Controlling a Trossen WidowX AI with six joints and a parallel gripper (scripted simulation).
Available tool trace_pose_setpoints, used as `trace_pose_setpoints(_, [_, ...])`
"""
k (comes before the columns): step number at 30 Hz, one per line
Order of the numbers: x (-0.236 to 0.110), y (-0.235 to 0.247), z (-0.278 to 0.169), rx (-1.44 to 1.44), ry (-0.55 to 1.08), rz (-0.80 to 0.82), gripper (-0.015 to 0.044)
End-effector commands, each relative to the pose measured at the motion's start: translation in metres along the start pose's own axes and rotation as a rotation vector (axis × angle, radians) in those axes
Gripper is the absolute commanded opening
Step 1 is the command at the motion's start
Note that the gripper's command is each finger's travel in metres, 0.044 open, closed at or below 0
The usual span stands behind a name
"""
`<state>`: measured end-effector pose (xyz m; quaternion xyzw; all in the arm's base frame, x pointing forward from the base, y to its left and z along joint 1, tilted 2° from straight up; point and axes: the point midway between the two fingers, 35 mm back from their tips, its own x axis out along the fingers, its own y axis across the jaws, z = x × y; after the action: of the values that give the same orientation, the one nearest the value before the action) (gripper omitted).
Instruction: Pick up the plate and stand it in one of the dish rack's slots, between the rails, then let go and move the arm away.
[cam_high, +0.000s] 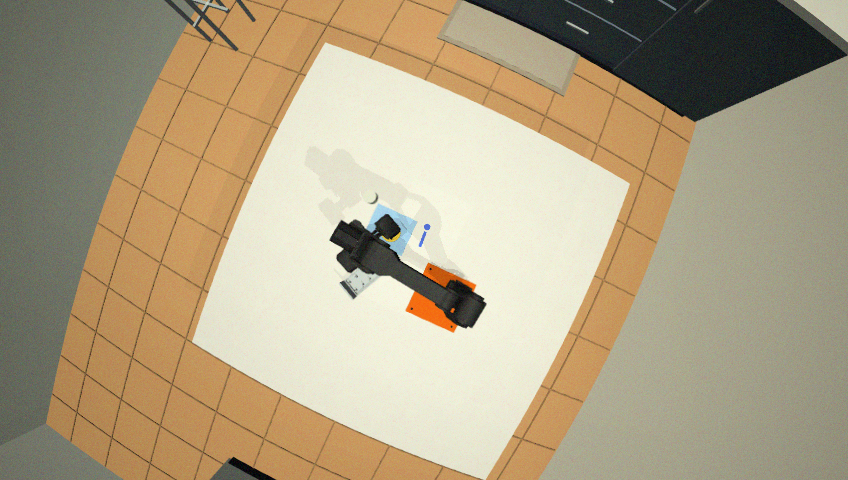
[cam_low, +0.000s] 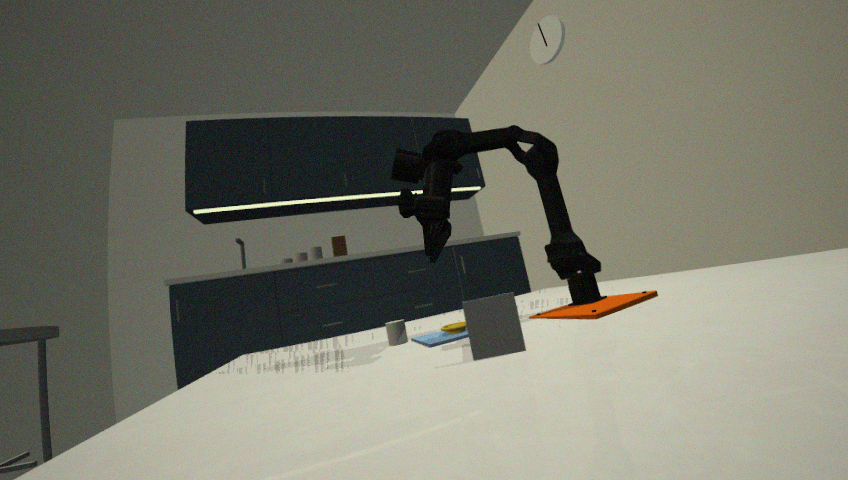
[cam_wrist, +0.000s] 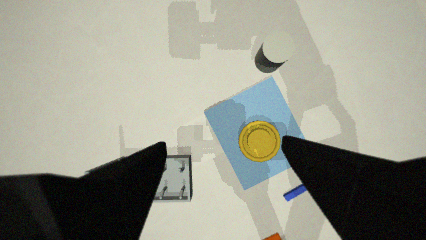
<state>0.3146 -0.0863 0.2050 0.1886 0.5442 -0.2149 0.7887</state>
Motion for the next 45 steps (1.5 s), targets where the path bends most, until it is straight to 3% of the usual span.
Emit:
trace_pose_setpoints(1, [-0.004,-0.016,-0.001,-0.08,0.09,0.026,0.04])
trace_pose_setpoints(10, [-0.02,-0.051,-0.006,-0.233,0.269,0.159,0.04])
trace_pose_setpoints(18, [-0.022,-0.056,-0.007,-0.255,0.29,0.185,0.04])
trace_pose_setpoints(29, [0.082,-0.064,-0.041,-0.482,0.306,-0.011,0.04])
trace_pose_setpoints(45, [0.099,-0.065,-0.044,-0.486,0.306,-0.015,0.04])
